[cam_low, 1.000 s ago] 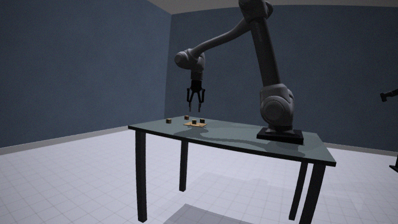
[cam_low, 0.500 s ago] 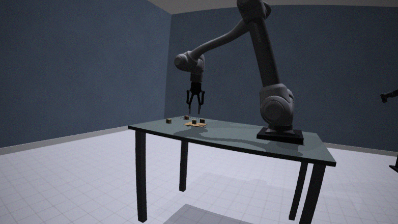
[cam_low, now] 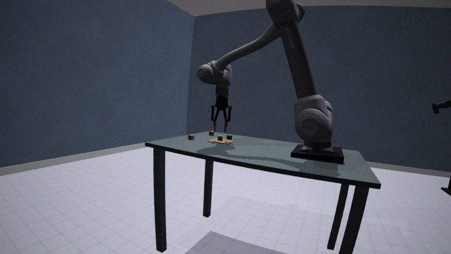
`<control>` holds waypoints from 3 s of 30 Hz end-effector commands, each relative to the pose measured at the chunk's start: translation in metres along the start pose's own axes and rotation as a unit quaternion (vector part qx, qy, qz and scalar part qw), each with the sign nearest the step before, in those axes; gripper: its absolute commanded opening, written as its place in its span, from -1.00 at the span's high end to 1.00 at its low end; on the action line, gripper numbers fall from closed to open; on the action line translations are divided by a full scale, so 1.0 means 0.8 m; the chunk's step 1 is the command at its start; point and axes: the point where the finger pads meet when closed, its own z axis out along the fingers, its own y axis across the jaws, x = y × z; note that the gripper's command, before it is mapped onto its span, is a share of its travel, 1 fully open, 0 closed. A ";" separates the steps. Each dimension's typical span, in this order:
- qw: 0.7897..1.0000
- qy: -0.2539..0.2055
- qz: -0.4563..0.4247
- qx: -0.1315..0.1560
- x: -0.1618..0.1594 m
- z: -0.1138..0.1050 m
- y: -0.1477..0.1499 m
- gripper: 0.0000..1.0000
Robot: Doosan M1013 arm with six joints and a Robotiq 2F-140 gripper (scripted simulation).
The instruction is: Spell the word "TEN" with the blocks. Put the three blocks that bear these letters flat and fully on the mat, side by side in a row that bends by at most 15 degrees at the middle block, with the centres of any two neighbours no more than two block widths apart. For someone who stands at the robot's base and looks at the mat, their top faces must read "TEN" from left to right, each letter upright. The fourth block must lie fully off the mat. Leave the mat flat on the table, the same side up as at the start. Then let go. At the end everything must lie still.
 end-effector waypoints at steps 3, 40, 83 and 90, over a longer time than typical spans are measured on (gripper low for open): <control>1.000 -0.002 0.000 0.000 -0.001 0.012 0.003 0.20; 1.000 -0.002 0.000 0.000 -0.001 0.017 0.003 0.20; 1.000 -0.002 0.000 0.000 -0.001 0.017 0.003 0.20; 1.000 -0.002 0.000 0.000 -0.001 0.017 0.003 0.20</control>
